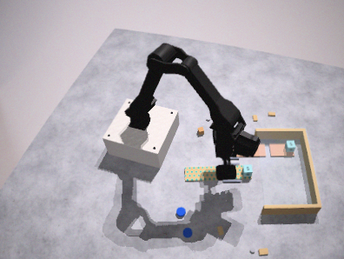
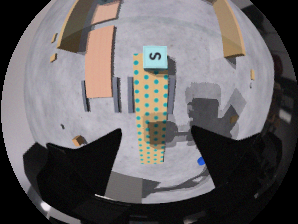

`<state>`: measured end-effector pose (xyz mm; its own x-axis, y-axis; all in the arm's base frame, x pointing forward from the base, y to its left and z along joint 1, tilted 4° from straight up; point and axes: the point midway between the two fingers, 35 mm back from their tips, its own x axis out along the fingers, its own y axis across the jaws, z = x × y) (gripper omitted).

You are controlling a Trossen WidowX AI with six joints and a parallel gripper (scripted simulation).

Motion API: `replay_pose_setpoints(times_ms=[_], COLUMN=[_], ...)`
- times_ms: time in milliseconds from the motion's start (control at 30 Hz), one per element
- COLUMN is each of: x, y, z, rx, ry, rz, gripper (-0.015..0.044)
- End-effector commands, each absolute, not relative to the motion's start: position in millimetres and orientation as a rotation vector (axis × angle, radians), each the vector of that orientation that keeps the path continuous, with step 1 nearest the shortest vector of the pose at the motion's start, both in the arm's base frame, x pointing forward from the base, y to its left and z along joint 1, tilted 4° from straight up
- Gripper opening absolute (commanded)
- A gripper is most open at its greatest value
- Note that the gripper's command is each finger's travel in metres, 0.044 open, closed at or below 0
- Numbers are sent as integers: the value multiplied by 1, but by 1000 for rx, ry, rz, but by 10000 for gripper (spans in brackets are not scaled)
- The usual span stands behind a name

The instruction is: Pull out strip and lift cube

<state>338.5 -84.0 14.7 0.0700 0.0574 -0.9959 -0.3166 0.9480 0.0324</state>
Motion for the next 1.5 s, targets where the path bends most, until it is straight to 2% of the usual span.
replay_pose_setpoints(times_ms=[0, 733, 967, 1467], x=[353, 424, 425, 427], y=[-79, -56, -56, -54], z=[17, 32, 23, -2], rx=[-211, -210, -210, -210], ry=[1483, 1477, 1477, 1477], rz=[281, 282, 282, 282], gripper=[440, 440, 256, 250])
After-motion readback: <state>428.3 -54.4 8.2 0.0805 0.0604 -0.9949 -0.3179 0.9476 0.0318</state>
